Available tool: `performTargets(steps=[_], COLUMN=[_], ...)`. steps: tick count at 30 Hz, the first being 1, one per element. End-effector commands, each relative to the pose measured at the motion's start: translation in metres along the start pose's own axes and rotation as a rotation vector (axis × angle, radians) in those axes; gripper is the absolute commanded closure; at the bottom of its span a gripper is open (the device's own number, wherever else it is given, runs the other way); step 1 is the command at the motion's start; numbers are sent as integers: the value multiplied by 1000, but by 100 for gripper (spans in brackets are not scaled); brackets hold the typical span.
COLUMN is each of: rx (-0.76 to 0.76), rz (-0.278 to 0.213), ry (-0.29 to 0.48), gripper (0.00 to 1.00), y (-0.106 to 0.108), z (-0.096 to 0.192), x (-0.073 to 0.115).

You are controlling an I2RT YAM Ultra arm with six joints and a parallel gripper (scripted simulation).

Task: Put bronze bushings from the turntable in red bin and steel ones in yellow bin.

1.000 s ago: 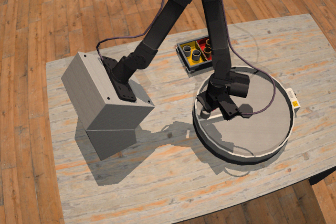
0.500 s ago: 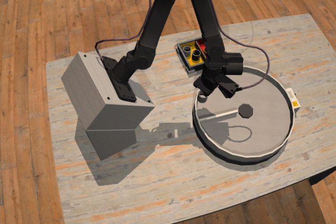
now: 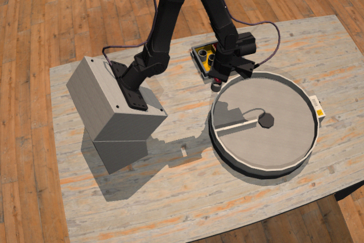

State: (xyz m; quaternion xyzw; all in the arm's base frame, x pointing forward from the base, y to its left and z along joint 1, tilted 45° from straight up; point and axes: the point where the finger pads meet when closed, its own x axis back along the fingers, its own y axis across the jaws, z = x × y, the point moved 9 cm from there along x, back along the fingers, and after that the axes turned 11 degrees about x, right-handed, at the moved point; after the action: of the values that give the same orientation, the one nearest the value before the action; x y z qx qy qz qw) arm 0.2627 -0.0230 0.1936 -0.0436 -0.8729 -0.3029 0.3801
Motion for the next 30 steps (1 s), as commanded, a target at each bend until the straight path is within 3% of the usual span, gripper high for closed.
performTargets(steps=[1,3,6,18,20,30], rx=[108,108,185,506,506,717], rz=[44,44,62,64,64,65], ry=[-62,-62,-27,-18,-18,-12], gripper=[100,100,100,100,100,100], y=[20,20,34,103,103,148], z=[-5,-5,3,26,26,41], x=[9,9,-1,-6,-6,-9])
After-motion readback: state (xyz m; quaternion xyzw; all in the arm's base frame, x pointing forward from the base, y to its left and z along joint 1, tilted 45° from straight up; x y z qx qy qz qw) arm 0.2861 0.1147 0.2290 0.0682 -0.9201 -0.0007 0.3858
